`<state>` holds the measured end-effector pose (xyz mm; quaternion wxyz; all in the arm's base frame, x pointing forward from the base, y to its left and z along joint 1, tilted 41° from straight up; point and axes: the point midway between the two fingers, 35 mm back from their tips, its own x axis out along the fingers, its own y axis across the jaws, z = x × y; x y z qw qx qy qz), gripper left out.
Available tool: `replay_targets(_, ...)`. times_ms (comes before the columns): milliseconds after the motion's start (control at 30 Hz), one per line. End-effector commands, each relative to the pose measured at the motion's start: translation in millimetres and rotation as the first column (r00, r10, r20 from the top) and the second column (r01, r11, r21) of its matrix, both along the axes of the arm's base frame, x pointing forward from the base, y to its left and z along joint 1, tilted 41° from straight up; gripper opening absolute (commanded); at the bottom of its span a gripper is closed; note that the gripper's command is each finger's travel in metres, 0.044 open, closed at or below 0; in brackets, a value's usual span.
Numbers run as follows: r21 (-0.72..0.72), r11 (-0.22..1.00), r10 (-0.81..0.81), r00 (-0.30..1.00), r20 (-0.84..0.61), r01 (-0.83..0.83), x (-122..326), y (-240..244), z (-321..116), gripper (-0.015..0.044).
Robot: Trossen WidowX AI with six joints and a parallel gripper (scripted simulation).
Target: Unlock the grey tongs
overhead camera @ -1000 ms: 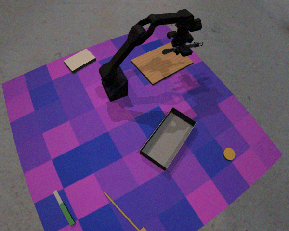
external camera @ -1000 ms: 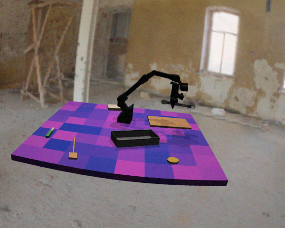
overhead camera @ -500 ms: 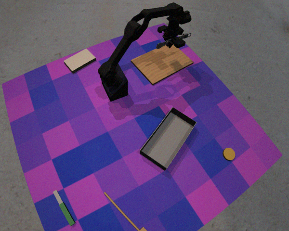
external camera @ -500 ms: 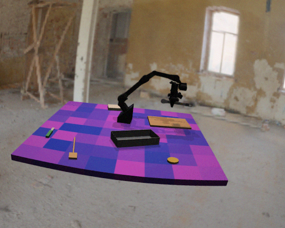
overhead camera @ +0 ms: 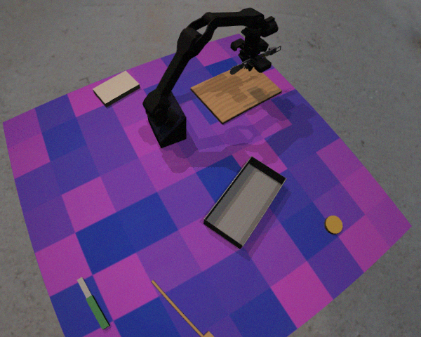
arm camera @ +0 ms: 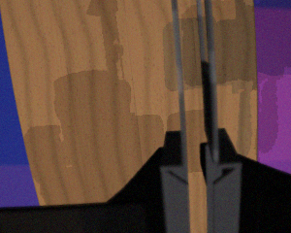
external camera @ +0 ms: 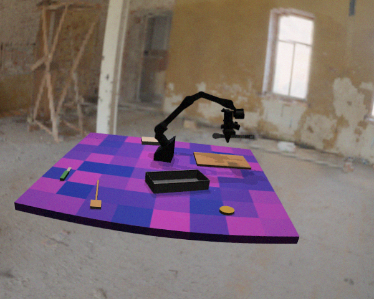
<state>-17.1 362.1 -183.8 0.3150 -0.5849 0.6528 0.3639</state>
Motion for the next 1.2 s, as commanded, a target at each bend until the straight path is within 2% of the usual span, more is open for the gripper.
replay_targets(0,0.056,0.998,-0.009,1.000,0.005,0.009,-0.4,5.1,-0.4,-0.0150)
replay_targets(1167,0.439,0.897,-0.057,0.998,0.022,0.041,-1.1,0.0,-11.8,-0.0150)
